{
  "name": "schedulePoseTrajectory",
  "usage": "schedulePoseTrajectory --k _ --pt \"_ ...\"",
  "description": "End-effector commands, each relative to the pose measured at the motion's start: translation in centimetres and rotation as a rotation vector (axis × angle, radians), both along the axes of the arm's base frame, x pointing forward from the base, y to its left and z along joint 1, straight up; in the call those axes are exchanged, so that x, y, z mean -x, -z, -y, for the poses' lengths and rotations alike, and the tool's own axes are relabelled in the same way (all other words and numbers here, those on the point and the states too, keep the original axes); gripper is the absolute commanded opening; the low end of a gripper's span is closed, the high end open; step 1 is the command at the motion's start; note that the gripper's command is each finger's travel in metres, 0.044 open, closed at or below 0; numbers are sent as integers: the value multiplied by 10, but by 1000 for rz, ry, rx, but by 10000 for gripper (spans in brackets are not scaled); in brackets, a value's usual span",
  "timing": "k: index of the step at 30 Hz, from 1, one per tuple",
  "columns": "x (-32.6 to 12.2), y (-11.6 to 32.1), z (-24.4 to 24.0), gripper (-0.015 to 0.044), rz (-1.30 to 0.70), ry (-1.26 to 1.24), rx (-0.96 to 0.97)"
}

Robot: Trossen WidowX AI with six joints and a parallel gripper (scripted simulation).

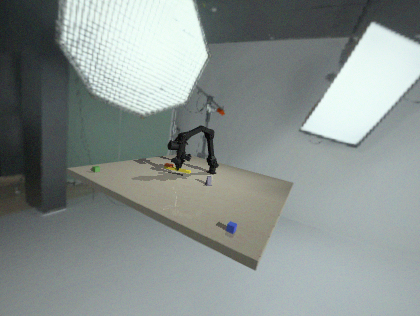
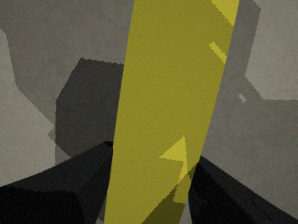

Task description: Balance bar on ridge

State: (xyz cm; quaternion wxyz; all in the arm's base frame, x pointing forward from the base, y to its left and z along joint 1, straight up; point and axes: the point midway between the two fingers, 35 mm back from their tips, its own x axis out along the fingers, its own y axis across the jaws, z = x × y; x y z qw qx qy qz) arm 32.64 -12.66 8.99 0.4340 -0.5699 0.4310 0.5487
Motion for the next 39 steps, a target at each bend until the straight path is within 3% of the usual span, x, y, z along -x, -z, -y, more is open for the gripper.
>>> schedulePoseTrajectory --k 1,27,39 --pt "-1 -10 0 0 4 -2 -1" --pt "6 -75 -4 0 4 -3 -3" --pt "-6 -75 -47 0 7 146 -12"
